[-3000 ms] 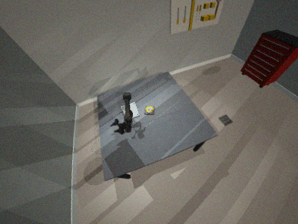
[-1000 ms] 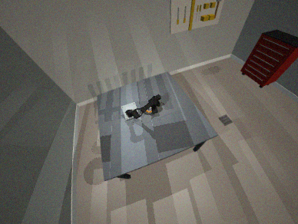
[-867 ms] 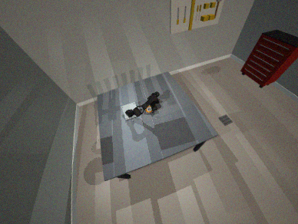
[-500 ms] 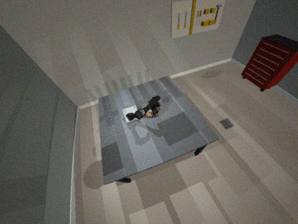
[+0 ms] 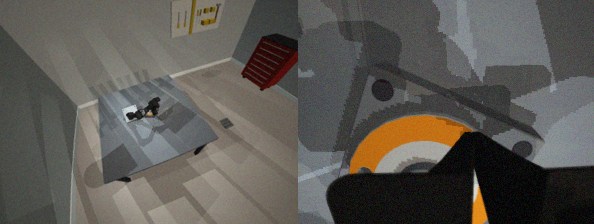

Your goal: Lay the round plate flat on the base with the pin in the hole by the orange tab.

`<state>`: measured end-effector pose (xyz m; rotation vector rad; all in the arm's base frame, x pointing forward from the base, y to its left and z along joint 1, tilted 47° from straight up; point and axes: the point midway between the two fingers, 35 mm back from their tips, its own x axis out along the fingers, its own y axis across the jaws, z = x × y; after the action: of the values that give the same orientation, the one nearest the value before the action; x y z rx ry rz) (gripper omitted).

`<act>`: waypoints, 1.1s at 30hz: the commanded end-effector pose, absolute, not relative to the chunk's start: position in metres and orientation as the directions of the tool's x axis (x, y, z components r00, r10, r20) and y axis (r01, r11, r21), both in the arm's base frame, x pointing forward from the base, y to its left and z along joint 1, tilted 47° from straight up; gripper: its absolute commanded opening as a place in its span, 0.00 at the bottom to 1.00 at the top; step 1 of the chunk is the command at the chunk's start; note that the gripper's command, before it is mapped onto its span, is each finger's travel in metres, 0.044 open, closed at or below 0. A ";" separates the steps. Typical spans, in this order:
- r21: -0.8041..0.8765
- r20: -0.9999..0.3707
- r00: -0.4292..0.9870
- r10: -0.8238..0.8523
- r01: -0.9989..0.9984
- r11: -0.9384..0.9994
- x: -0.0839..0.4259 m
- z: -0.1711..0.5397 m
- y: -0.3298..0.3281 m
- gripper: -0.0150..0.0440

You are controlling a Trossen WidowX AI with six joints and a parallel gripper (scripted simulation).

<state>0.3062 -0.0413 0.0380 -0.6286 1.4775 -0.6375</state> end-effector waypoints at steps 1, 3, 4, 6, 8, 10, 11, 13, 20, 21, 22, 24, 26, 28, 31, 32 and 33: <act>-0.727 -0.687 -0.004 -0.727 0.004 0.687 0.302 0.041 -0.046 0.25; -0.727 -0.687 -0.004 -0.727 0.004 0.687 0.300 0.042 -0.048 0.25; -0.727 -0.687 -0.004 -0.727 0.003 0.687 0.299 0.043 -0.048 0.25; -0.727 -0.687 -0.004 -0.727 0.003 0.687 0.298 0.044 -0.049 0.25; -0.727 -0.687 -0.004 -0.727 0.003 0.687 0.296 0.044 -0.050 0.25; -0.727 -0.687 -0.005 -0.727 0.003 0.687 0.295 0.045 -0.050 0.25; -0.727 -0.687 -0.005 -0.727 0.003 0.687 0.294 0.045 -0.050 0.25; -0.727 -0.687 -0.005 -0.727 0.003 0.687 0.293 0.046 -0.051 0.25; -0.727 -0.686 -0.005 -0.727 0.003 0.686 0.291 0.047 -0.052 0.25; -0.727 -0.686 -0.005 -0.727 0.003 0.686 0.290 0.047 -0.052 0.25; -0.727 -0.686 -0.005 -0.727 0.003 0.686 0.290 0.047 -0.052 0.25; -0.727 -0.686 -0.005 -0.727 0.003 0.686 0.289 0.047 -0.052 0.25; -0.727 -0.686 -0.005 -0.727 0.003 0.686 0.288 0.047 -0.052 0.25; -0.727 -0.686 -0.005 -0.727 0.003 0.686 0.288 0.048 -0.053 0.25; -0.727 -0.686 -0.005 -0.727 0.003 0.686 0.287 0.048 -0.053 0.25; -0.727 -0.686 -0.005 -0.727 0.003 0.686 0.287 0.048 -0.053 0.25; -0.727 -0.686 -0.005 -0.727 0.003 0.686 0.286 0.048 -0.053 0.25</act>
<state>0.2928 -0.0482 0.0495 -0.6230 1.4573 -0.6335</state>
